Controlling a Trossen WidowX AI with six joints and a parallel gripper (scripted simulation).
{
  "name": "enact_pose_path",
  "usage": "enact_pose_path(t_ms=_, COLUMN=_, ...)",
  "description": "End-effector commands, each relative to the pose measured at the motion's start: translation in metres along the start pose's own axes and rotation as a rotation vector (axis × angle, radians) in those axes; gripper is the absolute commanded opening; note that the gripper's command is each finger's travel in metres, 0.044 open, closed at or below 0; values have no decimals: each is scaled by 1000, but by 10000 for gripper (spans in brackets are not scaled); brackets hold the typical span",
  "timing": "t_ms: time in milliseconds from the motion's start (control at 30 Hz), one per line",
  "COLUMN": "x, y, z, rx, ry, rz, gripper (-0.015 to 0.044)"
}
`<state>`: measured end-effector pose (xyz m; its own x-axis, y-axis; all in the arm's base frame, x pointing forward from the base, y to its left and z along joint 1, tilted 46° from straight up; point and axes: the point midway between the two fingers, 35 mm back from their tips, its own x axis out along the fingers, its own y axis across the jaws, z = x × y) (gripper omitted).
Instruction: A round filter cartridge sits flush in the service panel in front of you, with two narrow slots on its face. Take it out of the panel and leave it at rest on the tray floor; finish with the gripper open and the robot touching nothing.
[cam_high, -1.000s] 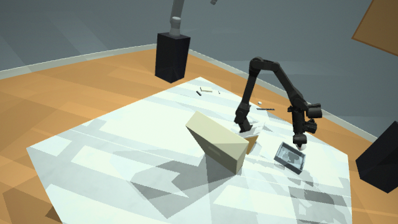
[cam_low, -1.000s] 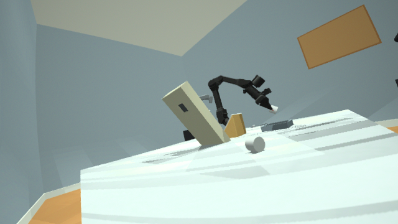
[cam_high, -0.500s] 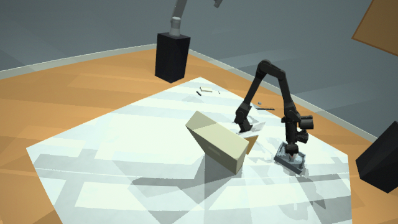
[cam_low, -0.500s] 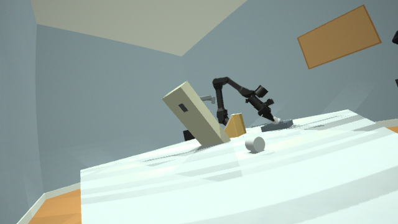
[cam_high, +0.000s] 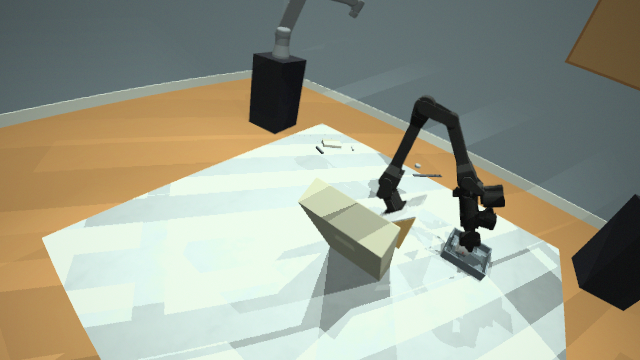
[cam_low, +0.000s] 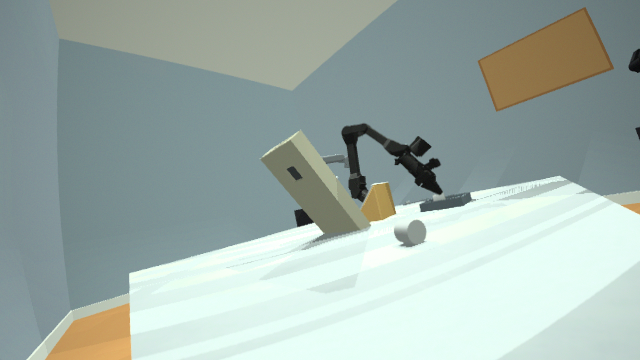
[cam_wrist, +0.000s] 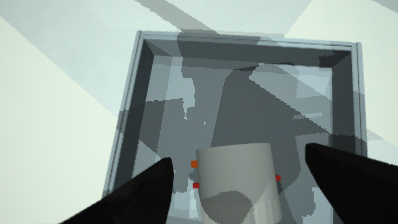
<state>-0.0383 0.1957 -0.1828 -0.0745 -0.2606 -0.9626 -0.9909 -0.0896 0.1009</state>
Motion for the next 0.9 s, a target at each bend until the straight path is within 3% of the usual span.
enact_pose_path(t_ms=0, x=0, y=0, z=0, rx=0, ry=0, rz=0, gripper=440)
enact_pose_path(t_ms=133, x=-2, y=0, z=2, rx=0, ry=0, rz=0, gripper=440)
enact_pose_path(t_ms=333, x=-61, y=0, z=35, rx=0, ry=-1, rz=-1, gripper=440)
enact_pose_path(t_ms=867, x=-47, y=0, z=32, rx=5, ry=-11, rz=2, gripper=440)
